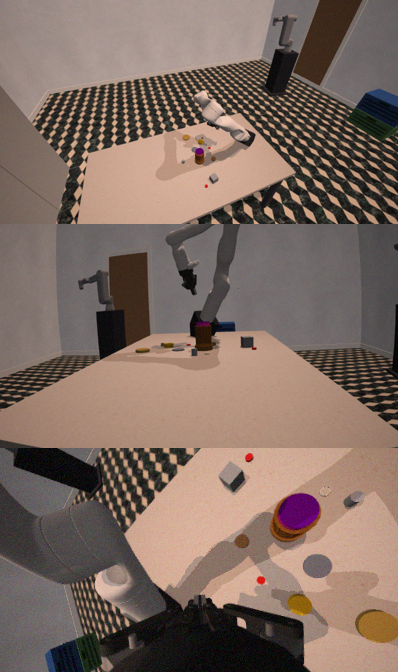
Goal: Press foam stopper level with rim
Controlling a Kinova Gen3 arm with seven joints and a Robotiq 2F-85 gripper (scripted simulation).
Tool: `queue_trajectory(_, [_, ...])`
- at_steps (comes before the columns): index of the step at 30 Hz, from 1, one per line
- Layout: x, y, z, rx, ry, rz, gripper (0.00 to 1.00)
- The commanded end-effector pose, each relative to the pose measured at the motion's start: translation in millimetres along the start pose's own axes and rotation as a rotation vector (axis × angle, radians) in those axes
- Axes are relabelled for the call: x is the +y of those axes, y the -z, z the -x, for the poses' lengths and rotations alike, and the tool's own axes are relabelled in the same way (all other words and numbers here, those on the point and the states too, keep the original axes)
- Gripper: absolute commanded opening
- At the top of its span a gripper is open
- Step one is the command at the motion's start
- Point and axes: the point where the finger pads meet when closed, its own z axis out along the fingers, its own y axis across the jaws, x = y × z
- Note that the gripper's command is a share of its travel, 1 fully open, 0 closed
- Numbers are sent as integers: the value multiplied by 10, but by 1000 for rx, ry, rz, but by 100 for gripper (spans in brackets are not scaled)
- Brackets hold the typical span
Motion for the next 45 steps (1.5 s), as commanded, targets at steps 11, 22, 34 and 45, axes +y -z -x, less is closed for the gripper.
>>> queue_trajectory(11, [1225,-285,-793,-120,341,301,0])
queue_trajectory(22, [1641,-372,-1242,-159,460,439,0])
queue_trajectory(34, [1669,-379,-1280,-163,469,450,0])
queue_trajectory(45, [1669,-379,-1280,-163,469,450,0])
